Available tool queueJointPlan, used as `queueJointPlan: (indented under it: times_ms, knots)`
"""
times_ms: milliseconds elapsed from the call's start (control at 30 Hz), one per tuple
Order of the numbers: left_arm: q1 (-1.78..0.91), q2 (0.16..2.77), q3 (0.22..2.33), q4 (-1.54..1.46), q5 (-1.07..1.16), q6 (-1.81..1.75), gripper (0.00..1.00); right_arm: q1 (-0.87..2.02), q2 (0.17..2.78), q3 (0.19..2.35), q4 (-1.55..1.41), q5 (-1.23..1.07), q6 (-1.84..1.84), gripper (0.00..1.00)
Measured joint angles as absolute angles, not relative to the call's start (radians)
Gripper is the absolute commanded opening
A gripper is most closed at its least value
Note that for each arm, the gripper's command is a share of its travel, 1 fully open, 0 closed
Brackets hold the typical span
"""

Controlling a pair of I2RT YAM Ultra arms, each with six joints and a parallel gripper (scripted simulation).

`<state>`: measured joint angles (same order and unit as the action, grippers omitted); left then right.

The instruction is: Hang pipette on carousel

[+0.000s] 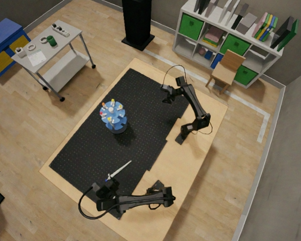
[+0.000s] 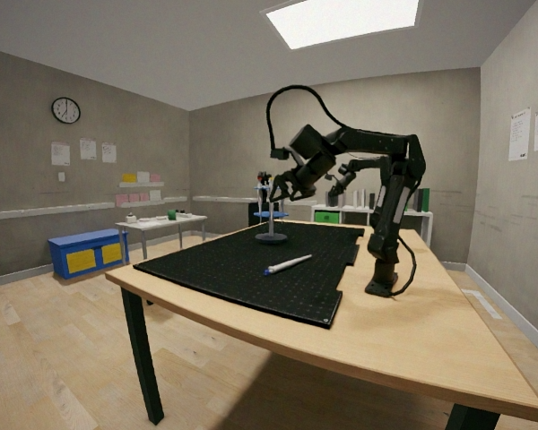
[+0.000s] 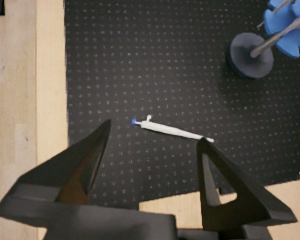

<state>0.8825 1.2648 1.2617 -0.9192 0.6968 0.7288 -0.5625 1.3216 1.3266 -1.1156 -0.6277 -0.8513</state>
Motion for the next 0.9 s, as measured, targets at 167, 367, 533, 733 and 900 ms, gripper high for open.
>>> queueJointPlan:
  times_ms: [167,367,533,733,900]
  knots:
    - [0.872,1.307,1.311,-1.008,0.661,0.799,1.0,-0.562,1.322,1.327,-1.116,-0.628,-0.851,1.0]
    - [0.786,1.359,1.338,-1.045,0.582,0.746,0.54,-0.562,1.322,1.327,-1.116,-0.628,-0.851,1.0]
    - [0.688,1.436,1.338,-1.048,0.497,0.633,0.54,-0.562,1.322,1.327,-1.116,-0.628,-0.851,1.0]
    - [0.583,1.51,1.368,-1.083,0.376,0.477,0.54,-0.562,1.322,1.327,-1.116,-0.628,-0.851,1.0]
    - [0.489,1.6,1.442,-1.147,0.266,0.338,0.54,-0.562,1.322,1.327,-1.116,-0.628,-0.851,1.0]
